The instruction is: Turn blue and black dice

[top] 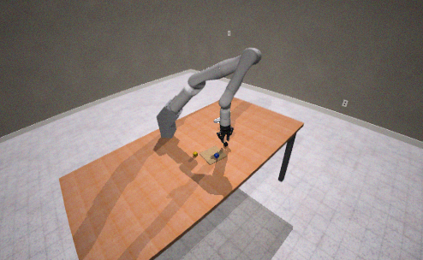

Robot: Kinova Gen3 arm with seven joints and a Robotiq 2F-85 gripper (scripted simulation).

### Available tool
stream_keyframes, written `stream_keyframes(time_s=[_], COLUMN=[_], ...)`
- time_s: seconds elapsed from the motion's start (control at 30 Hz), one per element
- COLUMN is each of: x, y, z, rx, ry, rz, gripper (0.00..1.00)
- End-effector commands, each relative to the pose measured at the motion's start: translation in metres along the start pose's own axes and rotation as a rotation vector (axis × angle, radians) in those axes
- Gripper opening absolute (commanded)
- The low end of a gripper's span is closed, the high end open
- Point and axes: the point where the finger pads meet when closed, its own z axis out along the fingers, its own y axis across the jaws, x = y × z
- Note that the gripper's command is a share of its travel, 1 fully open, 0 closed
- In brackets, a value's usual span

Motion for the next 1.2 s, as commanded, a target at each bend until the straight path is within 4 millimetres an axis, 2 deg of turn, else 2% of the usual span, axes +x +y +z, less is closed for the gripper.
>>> stream_keyframes(time_s=[0.0, 1.17], x=[-0.0037, -0.007], y=[0.0005, 0.0009], z=[0.0006, 0.0006], rx=[-0.002, -0.003], ry=[-0.01, -0.01], rz=[0.0, 0.0], gripper=[0.41, 0.41])
